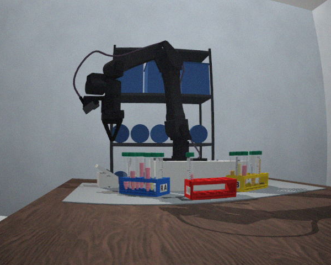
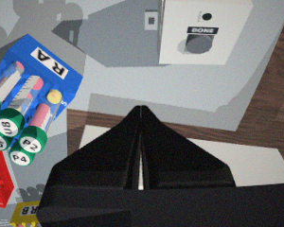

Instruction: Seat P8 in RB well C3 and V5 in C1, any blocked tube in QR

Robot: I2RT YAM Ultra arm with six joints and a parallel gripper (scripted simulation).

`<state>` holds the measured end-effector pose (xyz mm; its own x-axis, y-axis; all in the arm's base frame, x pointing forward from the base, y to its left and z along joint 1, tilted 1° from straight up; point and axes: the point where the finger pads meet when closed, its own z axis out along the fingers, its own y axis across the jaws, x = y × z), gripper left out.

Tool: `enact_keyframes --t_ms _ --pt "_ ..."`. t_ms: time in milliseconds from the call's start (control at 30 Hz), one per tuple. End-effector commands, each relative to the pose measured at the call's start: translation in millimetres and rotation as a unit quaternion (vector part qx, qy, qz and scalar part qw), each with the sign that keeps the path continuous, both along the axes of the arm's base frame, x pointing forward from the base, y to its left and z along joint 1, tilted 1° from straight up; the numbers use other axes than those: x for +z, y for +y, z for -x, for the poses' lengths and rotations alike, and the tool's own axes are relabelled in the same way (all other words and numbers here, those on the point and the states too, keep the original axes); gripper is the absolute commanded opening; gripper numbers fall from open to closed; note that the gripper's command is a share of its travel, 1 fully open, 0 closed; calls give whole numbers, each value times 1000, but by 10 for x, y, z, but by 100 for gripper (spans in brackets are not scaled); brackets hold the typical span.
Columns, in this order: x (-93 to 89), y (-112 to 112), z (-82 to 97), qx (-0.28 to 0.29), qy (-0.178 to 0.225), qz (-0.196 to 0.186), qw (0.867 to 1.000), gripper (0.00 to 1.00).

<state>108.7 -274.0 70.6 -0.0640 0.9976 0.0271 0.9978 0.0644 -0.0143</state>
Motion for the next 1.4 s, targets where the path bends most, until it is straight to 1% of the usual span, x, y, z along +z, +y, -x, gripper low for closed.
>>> enact_keyframes --t_ms 0,67,200,333,400,500,600,667,1367 --pt "96 -134 19 0 -9 22 1000 0" --pt "112 -140 108 0 -8 25 1000 0" --pt "87 -151 282 0 -4 21 1000 0" --pt "120 -229 429 0 -4 27 1000 0" --pt "120 -229 429 0 -4 27 1000 0" --pt "109 -275 520 0 -6 24 1000 0" --pt "108 -273 514 1 -6 24 1000 0" --pt "108 -264 467 9 -7 24 1000 0" --pt "111 -268 484 4 -7 25 1000 0"
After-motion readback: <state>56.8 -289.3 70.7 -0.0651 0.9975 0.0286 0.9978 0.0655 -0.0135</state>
